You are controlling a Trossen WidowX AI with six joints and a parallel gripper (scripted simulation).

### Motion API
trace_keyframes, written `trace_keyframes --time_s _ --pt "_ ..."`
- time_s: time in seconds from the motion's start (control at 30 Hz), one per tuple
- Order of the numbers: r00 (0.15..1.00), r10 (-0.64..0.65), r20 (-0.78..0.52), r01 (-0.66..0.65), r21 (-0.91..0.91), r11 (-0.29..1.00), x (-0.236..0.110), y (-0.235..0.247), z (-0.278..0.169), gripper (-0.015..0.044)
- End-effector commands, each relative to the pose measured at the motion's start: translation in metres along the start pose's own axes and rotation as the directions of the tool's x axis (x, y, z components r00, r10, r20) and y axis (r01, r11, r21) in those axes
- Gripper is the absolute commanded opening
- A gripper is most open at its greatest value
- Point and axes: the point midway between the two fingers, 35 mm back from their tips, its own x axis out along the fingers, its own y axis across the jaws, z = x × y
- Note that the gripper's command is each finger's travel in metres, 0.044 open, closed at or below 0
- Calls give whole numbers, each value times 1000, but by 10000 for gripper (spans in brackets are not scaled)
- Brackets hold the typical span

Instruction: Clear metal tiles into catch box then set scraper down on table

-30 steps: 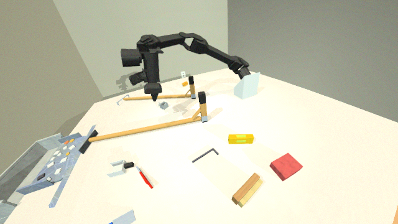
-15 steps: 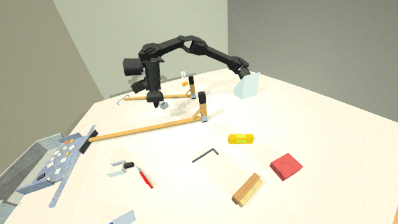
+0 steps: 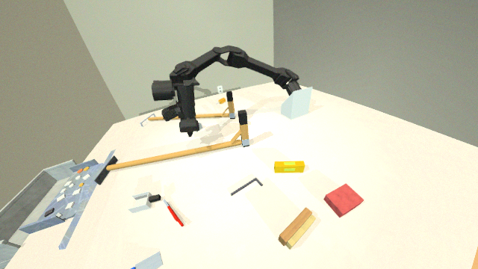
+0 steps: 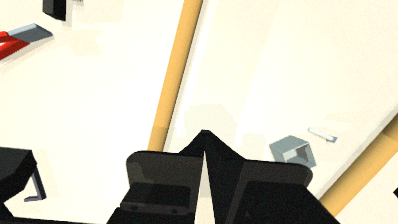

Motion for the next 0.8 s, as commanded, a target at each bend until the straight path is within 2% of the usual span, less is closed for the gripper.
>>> trace_keyframes --time_s 0.0,0.5,0.77 --pt "1000 5 4 -5 0 1000 8 0 -2 0" --pt "1000 1 5 -1 -1 1000 39 -2 -12 0" --pt "1000 2 5 -2 -1 1000 40 3 -11 0"
